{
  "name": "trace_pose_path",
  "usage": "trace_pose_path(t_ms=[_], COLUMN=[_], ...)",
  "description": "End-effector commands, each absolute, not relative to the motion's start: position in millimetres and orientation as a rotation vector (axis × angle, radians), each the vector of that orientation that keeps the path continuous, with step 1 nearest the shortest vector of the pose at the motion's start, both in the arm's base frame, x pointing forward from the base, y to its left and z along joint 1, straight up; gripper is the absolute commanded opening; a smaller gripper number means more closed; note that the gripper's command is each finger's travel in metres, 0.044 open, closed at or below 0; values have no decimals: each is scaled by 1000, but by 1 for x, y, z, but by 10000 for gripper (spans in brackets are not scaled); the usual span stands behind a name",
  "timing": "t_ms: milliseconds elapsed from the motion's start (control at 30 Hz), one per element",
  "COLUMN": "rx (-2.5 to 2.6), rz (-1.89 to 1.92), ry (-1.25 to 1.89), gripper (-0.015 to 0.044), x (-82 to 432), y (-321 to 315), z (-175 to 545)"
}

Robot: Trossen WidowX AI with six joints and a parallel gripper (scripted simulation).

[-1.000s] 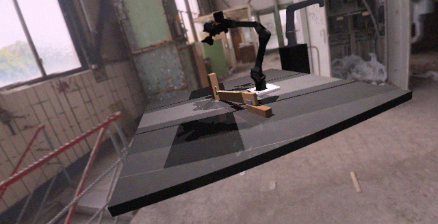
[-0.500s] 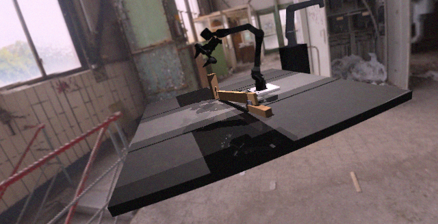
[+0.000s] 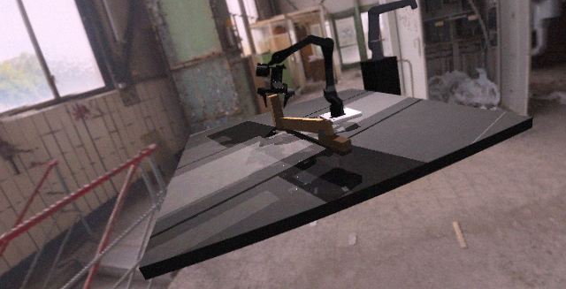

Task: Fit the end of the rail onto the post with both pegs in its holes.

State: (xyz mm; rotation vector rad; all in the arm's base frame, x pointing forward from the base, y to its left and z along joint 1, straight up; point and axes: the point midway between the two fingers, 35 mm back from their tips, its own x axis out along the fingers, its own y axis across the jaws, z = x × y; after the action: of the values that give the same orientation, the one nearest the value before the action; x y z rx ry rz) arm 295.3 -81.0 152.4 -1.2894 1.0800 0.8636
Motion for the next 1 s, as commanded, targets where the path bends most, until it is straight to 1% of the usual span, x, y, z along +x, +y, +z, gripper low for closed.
trace_pose_path(t_ms=[0, 67, 467, 967], rx=[-1358, -1365, -1365, -1365], rz=[1269, 1332, 1332, 1331], ry=[1103, 1101, 1101, 1101], gripper=[440, 440, 440, 440], x=[262, 256, 258, 260], y=[-49, -44, -46, -47], z=[114, 110, 109, 85])
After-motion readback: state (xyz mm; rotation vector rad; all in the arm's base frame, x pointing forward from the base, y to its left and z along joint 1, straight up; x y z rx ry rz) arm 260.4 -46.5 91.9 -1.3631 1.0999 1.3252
